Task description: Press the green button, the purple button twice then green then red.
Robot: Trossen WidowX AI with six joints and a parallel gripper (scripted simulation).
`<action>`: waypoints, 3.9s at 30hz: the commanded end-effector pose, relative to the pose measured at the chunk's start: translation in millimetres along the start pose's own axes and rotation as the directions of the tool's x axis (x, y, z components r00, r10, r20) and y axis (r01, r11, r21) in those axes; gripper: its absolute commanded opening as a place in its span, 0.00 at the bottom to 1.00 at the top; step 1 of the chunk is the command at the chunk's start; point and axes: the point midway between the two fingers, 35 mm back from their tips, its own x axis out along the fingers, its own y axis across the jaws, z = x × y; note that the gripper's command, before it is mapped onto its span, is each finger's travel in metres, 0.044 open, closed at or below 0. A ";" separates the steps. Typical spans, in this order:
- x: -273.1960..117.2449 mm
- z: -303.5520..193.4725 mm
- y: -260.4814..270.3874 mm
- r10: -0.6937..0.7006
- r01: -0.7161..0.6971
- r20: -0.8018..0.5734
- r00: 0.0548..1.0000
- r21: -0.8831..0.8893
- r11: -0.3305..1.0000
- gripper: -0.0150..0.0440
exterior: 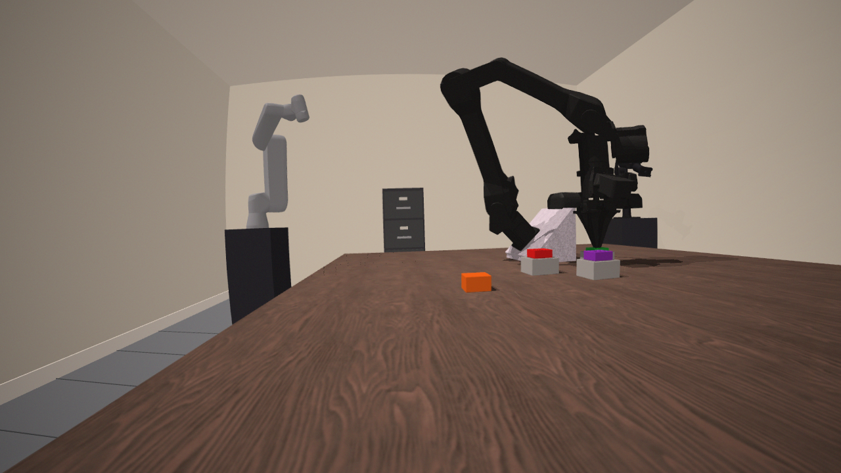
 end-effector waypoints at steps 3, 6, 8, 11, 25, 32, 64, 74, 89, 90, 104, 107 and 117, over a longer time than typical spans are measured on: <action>-31.2 0.0 0.0 0.000 0.000 0.003 1.000 -0.003 1.000 0.29; -31.2 0.0 0.0 0.000 0.000 0.003 1.000 -0.003 1.000 0.29; -39.1 0.6 0.8 0.001 -0.001 0.002 1.000 -0.002 1.000 0.29; -75.0 0.8 1.7 0.003 -0.003 0.002 1.000 -0.002 1.000 0.29; -97.2 82.4 -46.1 0.010 -0.010 0.006 1.000 -0.004 1.000 0.29; -93.5 115.3 -78.2 -0.004 0.004 0.005 1.000 0.000 1.000 0.29; -3.4 116.3 -79.2 -0.006 0.006 0.007 1.000 0.001 1.000 0.29; 2.2 116.0 -79.4 -0.006 0.006 0.007 1.000 0.001 1.000 0.29; -21.1 116.2 -78.6 -0.004 0.004 0.006 1.000 0.003 1.000 0.29; -29.2 115.9 -78.8 -0.005 0.005 0.006 1.000 0.001 1.000 0.29; -19.7 116.3 -78.8 -0.005 0.005 0.007 1.000 0.001 1.000 0.29; -14.8 116.4 -78.9 -0.005 0.005 0.007 1.000 0.001 1.000 0.29; 1.2 116.1 -79.4 -0.006 0.006 0.007 1.000 0.001 1.000 0.29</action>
